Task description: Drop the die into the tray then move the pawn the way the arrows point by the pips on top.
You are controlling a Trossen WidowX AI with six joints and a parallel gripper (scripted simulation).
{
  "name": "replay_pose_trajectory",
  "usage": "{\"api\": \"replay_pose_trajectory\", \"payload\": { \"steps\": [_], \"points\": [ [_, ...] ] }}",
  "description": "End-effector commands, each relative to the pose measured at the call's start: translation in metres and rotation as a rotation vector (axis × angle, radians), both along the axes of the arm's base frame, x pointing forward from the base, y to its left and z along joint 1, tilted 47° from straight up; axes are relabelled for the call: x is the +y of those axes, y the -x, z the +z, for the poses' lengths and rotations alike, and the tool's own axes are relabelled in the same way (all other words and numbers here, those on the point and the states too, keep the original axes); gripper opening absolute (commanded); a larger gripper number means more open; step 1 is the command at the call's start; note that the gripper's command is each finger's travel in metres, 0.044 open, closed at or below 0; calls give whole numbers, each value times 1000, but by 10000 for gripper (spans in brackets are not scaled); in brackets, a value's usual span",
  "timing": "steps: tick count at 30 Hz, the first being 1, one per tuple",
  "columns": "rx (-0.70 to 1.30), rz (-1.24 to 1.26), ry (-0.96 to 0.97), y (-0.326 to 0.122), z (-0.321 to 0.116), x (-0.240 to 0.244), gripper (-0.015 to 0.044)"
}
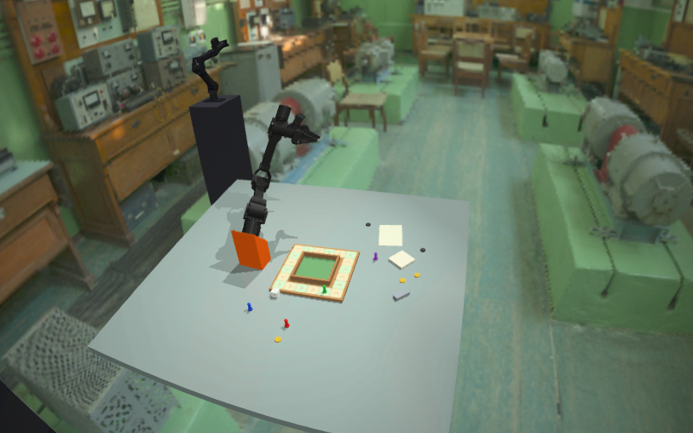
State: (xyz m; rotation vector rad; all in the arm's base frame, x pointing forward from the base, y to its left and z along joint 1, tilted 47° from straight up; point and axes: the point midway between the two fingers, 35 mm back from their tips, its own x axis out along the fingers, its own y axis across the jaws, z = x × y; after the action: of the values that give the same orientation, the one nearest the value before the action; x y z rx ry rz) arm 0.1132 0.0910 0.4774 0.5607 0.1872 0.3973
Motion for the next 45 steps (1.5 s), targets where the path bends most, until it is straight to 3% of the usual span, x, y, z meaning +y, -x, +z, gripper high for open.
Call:
{"api": "replay_pose_trajectory", "payload": {
  "steps": [1, 5, 15, 21, 25, 34, 45],
  "points": [
    [-2, 0, 7, 0, 0, 0, 374],
    [8, -12, 76, -22, -6, -29, 275],
    [223, -96, 50, -112, -72, -143, 275],
    [325, -116, 33, -138, -114, -180, 275],
    [459, -123, -26, -165, -171, -216, 275],
    [672, -10, 58, -194, -308, -255, 275],
    [922, 304, 145, -162, -497, -234, 275]
  ]
}}
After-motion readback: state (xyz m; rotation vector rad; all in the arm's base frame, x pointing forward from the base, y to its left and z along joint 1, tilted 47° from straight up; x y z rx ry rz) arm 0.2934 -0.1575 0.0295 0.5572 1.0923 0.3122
